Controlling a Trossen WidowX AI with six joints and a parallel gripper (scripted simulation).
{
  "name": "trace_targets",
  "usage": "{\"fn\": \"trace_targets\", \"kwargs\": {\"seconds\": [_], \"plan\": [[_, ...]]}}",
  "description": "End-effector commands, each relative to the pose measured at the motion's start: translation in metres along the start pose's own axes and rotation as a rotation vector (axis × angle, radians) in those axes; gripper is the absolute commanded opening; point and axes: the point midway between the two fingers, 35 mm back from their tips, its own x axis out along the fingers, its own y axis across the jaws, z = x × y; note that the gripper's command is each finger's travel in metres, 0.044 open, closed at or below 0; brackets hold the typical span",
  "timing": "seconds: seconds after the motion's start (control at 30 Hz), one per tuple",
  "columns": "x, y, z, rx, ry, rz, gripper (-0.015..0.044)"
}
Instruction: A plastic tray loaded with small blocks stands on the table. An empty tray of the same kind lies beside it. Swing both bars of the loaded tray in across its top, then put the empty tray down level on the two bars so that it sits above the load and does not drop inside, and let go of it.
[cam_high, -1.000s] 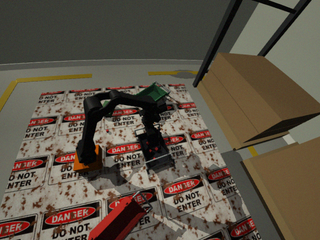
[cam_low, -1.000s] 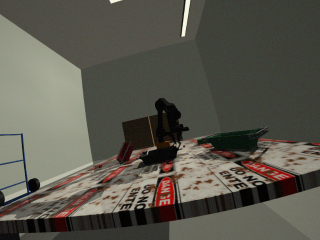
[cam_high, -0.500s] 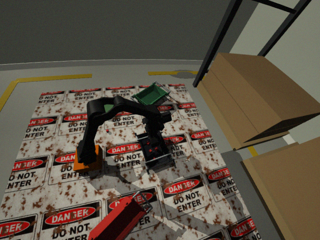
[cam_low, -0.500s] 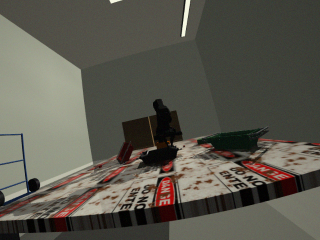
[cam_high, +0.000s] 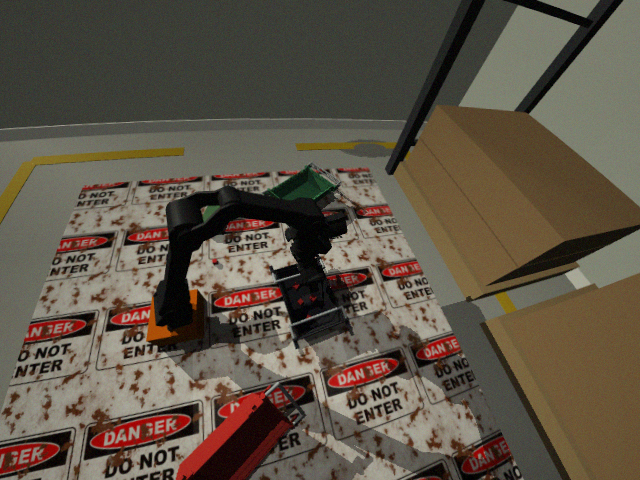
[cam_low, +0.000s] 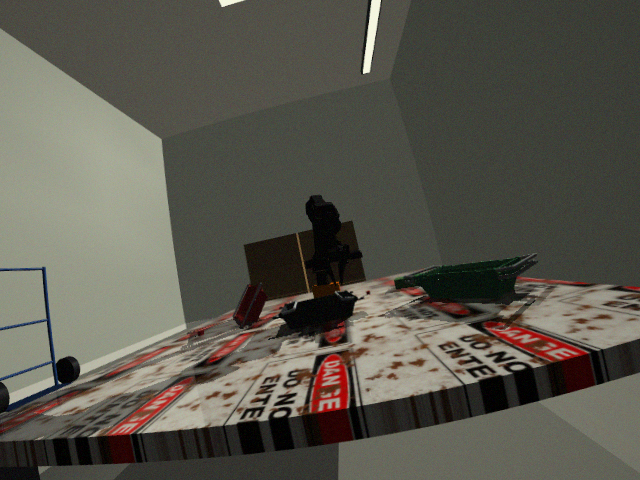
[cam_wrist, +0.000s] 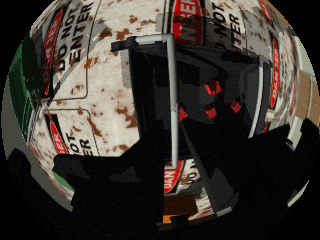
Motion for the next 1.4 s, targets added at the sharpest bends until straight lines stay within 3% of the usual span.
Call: {"fn": "trace_targets", "kwargs": {"seconds": [0.0, 0.6, 0.7, 1.03, 1.17, 1.37], "plan": [[0.002, 0.000, -0.001, 0.000, 0.006, 0.000, 0.0083], [0.002, 0.000, -0.001, 0.000, 0.006, 0.000, 0.0083], [0.002, 0.000, -0.001, 0.000, 0.006, 0.000, 0.0004], [0.000, 0.000, 0.000, 0.000, 0.005, 0.000, 0.0000], [-0.028, 0.000, 0.006, 0.002, -0.001, 0.000, 0.0000], [-0.109, -0.001, 0.005, 0.006, -0.018, 0.001, 0.0000]]}}
